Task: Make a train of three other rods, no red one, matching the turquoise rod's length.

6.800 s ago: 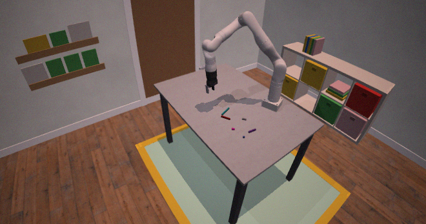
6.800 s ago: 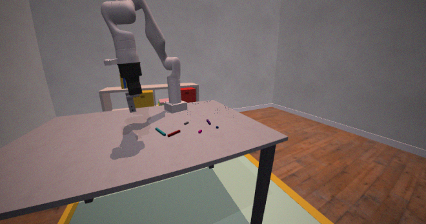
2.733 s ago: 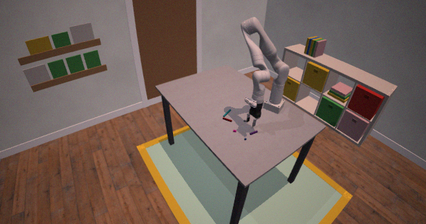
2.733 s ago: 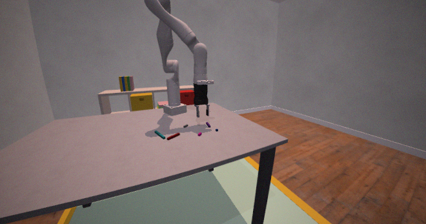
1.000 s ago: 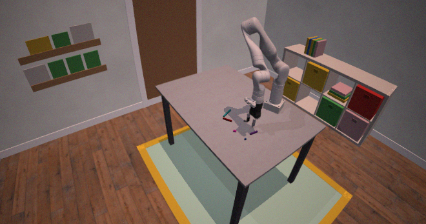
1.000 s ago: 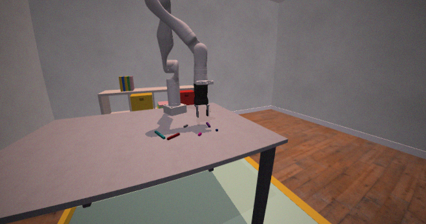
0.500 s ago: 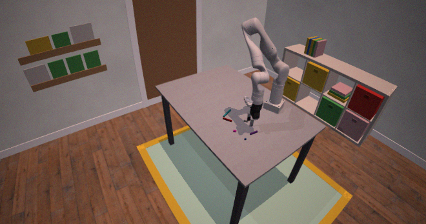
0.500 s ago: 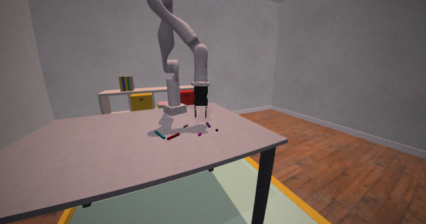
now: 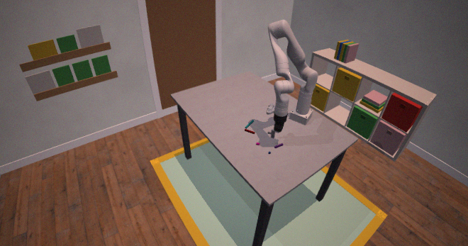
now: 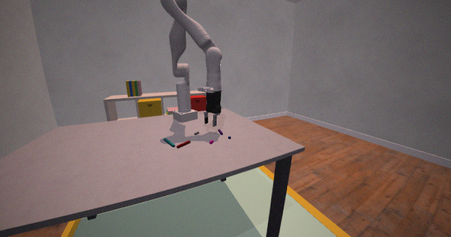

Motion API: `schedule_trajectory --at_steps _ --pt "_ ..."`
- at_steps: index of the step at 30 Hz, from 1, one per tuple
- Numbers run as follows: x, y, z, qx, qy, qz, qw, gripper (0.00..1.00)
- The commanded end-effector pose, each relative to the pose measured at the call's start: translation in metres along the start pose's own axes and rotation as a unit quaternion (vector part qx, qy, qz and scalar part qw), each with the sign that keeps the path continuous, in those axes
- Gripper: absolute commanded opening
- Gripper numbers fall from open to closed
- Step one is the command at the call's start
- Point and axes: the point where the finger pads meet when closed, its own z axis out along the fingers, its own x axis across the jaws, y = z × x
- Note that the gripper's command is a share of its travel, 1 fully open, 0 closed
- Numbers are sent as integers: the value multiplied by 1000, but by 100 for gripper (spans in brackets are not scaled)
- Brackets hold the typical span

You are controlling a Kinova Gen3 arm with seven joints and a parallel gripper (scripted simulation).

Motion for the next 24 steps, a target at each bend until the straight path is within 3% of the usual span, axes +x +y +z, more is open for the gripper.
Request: schedule_trajectory --at_steps 1,7,14,17,24 --pt "-3 4 -1 5 -6 41 999 100" --pt "-5 4 -2 3 -10 187 982 100" --pt "-8 6 -4 1 -16 341 940 100" --pt "-8 6 -4 1 -17 360 933 100" --pt "-13 9 -6 -3 -24 477 879 100"
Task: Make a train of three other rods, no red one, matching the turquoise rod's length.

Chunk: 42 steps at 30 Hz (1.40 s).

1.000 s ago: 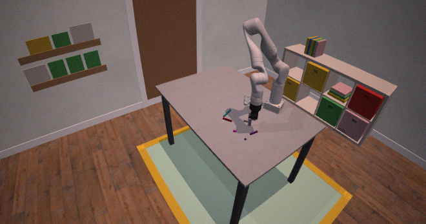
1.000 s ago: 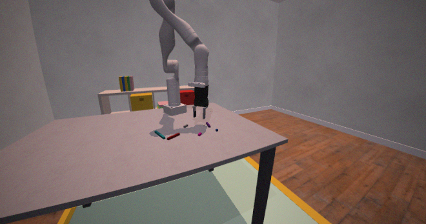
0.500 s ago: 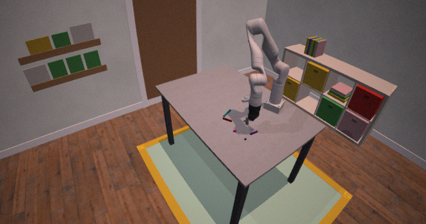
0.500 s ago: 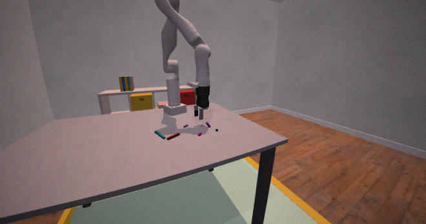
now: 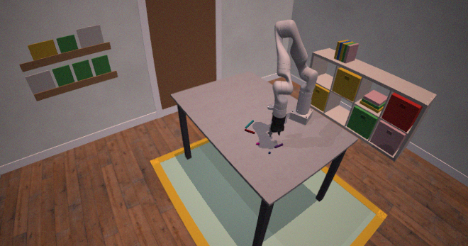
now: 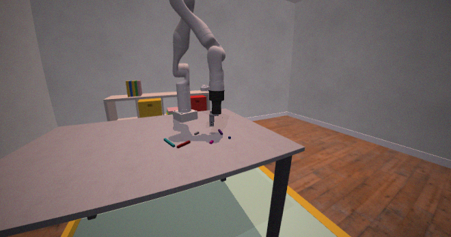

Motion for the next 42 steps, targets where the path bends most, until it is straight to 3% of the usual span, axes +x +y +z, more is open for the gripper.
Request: schedule_trajectory --at_steps 1,8,17,42 --pt "-2 10 -3 -6 -10 49 999 100" --pt "-3 15 -5 -11 -14 133 991 100" --pt "-4 18 -6 -14 -16 177 984 100" --pt "-4 19 -6 -15 -17 191 981 100"
